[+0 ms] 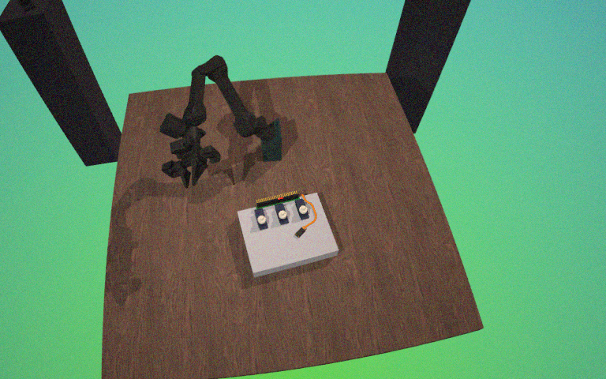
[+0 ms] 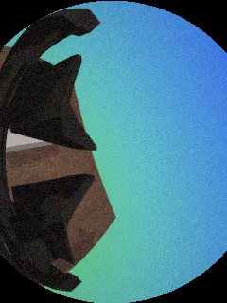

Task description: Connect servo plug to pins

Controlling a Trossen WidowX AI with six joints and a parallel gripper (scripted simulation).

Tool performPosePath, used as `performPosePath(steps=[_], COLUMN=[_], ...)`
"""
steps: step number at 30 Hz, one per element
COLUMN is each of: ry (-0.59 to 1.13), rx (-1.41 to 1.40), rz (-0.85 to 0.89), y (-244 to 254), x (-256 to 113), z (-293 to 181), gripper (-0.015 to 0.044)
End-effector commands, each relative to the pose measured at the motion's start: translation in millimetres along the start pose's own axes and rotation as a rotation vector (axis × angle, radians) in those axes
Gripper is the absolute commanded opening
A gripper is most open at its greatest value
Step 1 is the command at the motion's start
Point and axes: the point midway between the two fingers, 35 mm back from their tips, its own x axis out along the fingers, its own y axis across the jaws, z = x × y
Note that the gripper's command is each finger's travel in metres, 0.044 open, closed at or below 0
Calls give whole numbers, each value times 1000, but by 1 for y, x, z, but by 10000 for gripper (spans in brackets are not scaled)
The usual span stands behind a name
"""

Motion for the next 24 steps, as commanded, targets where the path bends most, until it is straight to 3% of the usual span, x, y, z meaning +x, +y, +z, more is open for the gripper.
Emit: performPosePath(steps=[1, 18, 24], ry=[-19, -97, -34], rx=[68, 332, 271], rz=[20, 113, 111], y=[13, 66, 71], x=[2, 4, 15], z=[2, 16, 8], gripper=[115, 115, 115])
